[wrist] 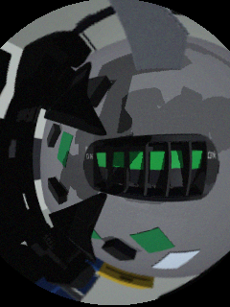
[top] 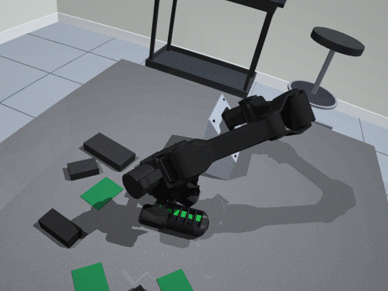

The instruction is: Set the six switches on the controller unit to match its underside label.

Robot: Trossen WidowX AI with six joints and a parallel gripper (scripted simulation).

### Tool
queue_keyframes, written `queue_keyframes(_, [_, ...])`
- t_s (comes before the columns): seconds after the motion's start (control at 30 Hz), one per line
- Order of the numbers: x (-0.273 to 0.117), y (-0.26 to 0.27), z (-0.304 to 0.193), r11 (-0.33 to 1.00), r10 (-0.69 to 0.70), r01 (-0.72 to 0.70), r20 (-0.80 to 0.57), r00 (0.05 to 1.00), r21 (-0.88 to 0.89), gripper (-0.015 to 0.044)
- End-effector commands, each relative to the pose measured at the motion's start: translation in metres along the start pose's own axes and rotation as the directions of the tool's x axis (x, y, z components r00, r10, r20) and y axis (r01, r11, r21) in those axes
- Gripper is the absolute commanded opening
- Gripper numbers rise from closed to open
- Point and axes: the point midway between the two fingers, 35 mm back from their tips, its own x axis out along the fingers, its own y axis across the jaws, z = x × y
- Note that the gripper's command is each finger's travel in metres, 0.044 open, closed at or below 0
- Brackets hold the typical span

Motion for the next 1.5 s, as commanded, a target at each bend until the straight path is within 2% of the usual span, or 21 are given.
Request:
queue_keyframes(0.0, [0.0,0.0,0.0,1.0,0.0,0.0,0.0,1.0,0.0,0.044])
queue_keyframes(0.17, [-0.001,0.0,0.002,1.0,0.0,0.0,0.0,1.0,0.0,0.044])
queue_keyframes(0.4, [-0.04,0.0,0.06,1.0,0.0,0.0,0.001,1.0,0.001,0.044])
queue_keyframes(1.13, [-0.04,0.0,0.06,1.0,0.0,0.0,0.001,1.0,0.001,0.044])
queue_keyframes(1.2, [-0.048,0.0,0.059,1.0,0.0,0.0,0.0,1.0,-0.001,0.044])
queue_keyframes(1.33, [-0.089,0.0,0.058,1.0,0.0,0.0,-0.004,1.0,-0.008,0.044])
queue_keyframes(1.47, [-0.091,0.0,0.058,1.0,0.0,0.0,-0.004,1.0,-0.008,0.044])
